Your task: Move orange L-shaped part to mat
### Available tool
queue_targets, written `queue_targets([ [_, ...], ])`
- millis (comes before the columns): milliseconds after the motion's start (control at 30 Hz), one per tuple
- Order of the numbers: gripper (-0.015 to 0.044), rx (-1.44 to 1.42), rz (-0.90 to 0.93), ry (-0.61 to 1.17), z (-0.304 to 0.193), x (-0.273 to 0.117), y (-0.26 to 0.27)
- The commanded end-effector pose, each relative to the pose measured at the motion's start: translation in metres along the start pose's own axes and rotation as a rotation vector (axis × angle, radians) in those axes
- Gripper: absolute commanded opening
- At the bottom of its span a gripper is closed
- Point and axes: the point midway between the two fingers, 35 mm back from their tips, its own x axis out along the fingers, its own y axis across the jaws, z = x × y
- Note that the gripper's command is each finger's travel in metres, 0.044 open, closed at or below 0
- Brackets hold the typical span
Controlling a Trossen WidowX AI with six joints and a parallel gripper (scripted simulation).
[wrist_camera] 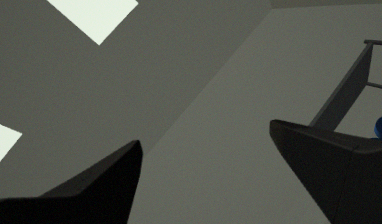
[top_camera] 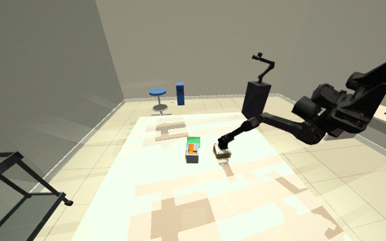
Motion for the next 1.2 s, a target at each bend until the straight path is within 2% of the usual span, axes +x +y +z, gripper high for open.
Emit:
queue_targets([
  [0, 0.0374, -0.012, -0.001, 0.009, -0.001, 0.001, -0.003],
  [100, 0.0295, -0.111, -0.020, 0.084, -0.008, 0.010, -0.034],
  [233, 0.0190, -0.315, -0.087, 0.256, -0.016, 0.020, -0.108],
  [267, 0.0180, -0.353, -0.107, 0.292, -0.015, 0.020, -0.124],
  [467, 0.0180, -0.571, -0.272, 0.516, 0.008, 0.008, -0.235],
  [700, 0.0180, -0.756, -0.532, 0.737, 0.070, -0.031, -0.345],
  [933, 0.0180, -0.854, -0.844, 0.941, 0.153, -0.100, -0.423],
  [1167, 0.0180, -0.856, -1.207, 1.078, 0.249, -0.183, -0.462],
])
